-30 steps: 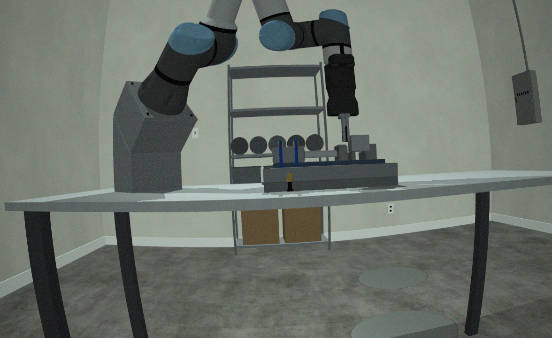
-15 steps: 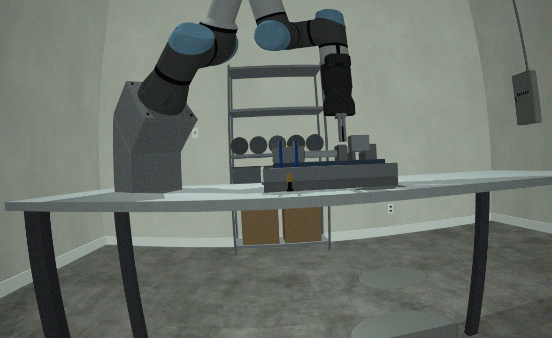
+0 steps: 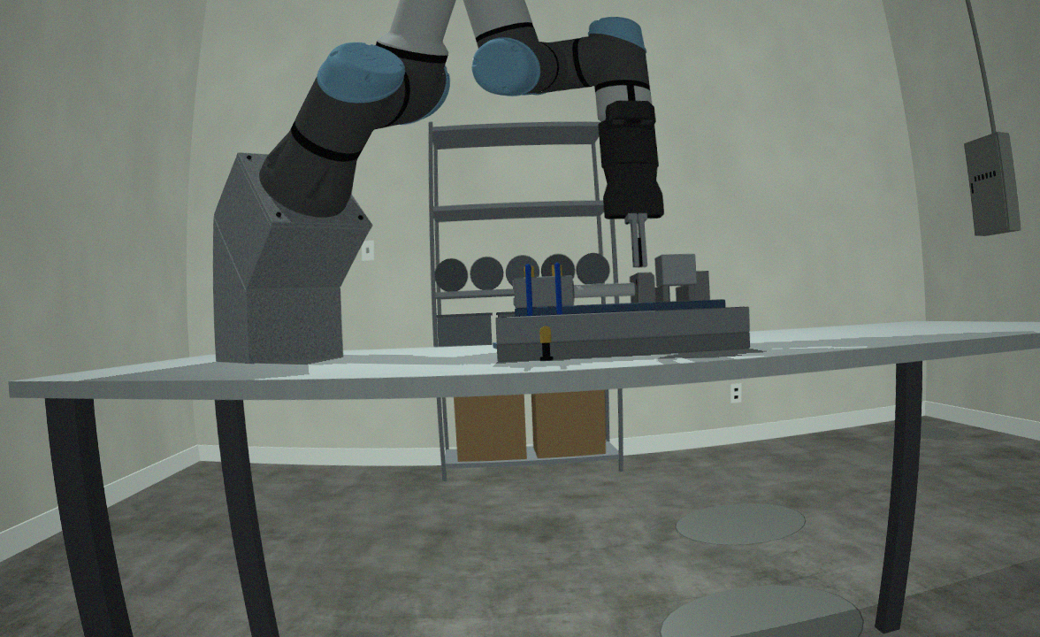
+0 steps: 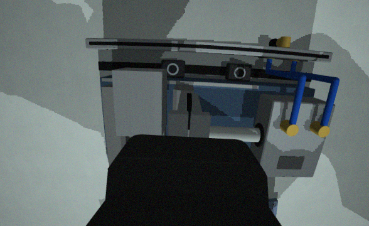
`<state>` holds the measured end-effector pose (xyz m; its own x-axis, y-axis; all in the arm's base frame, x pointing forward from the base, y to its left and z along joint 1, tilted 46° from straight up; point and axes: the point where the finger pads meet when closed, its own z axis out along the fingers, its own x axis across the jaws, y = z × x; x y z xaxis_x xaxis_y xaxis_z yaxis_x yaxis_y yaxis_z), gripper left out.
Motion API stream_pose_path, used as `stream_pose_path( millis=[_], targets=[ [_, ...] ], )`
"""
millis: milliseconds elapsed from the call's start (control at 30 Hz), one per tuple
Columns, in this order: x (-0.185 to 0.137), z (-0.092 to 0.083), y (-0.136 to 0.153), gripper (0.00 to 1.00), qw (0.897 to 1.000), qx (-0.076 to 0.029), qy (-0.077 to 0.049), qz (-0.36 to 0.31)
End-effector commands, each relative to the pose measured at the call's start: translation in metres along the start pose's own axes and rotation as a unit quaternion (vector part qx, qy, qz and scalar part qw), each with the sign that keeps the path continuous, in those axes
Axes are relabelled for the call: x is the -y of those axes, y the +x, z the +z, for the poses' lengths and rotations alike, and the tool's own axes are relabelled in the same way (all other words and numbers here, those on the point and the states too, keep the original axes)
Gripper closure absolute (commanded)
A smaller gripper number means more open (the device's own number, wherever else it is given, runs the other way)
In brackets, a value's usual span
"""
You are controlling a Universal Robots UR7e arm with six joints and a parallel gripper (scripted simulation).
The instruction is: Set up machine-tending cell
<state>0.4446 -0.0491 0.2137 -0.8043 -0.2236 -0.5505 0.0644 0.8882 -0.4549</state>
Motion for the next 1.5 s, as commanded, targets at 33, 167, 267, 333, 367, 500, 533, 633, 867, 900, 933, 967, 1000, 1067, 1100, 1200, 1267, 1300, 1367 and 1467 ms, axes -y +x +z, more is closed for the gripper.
stream_pose_path(
  millis=[33, 167, 267, 333, 367, 500, 533, 633, 867, 900, 933, 967, 1000, 1067, 1100, 1200, 1267, 1300, 1367, 1467],
  targets=[
    [0.000, -0.001, 0.000, 1.00, 1.000, 0.001, 0.000, 0.000],
    [0.000, -0.004, 0.000, 1.00, 1.000, 0.001, 0.000, 0.000],
    [0.000, -0.009, 0.000, 1.00, 1.000, 0.001, 0.000, 0.000],
    [0.000, -0.013, 0.000, 1.00, 1.000, 0.001, 0.000, 0.000],
    [0.000, -0.013, 0.000, 1.00, 1.000, 0.001, 0.000, 0.000],
    [0.000, -0.020, 0.000, 1.00, 1.000, 0.001, 0.000, 0.000],
    [0.000, -0.023, 0.000, 1.00, 1.000, 0.001, 0.000, 0.000],
    [0.000, -0.032, 0.000, 1.00, 1.000, 0.001, 0.000, 0.000],
    [0.000, -0.054, 0.000, 1.00, 1.000, 0.001, 0.000, 0.000],
    [0.000, -0.057, 0.000, 1.00, 1.000, 0.001, 0.000, 0.000],
    [0.000, -0.057, 0.000, 1.00, 1.000, 0.001, 0.000, 0.000],
    [0.000, -0.057, 0.000, 1.00, 1.000, 0.001, 0.000, 0.000],
    [0.000, -0.060, 0.000, 1.00, 1.000, 0.001, 0.000, 0.000],
    [0.000, -0.065, 0.000, 1.00, 1.000, 0.001, 0.000, 0.000],
    [0.000, -0.067, 0.000, 1.00, 1.000, 0.001, 0.000, 0.000],
    [0.000, -0.073, 0.000, 1.00, 1.000, 0.001, 0.000, 0.000],
    [0.000, -0.076, 0.000, 1.00, 1.000, 0.001, 0.000, 0.000],
    [0.000, -0.077, 0.000, 1.00, 1.000, 0.001, 0.000, 0.000],
    [0.000, -0.078, 0.000, 1.00, 1.000, 0.001, 0.000, 0.000],
    [0.000, -0.078, 0.000, 1.00, 1.000, 0.001, 0.000, 0.000]
  ],
)
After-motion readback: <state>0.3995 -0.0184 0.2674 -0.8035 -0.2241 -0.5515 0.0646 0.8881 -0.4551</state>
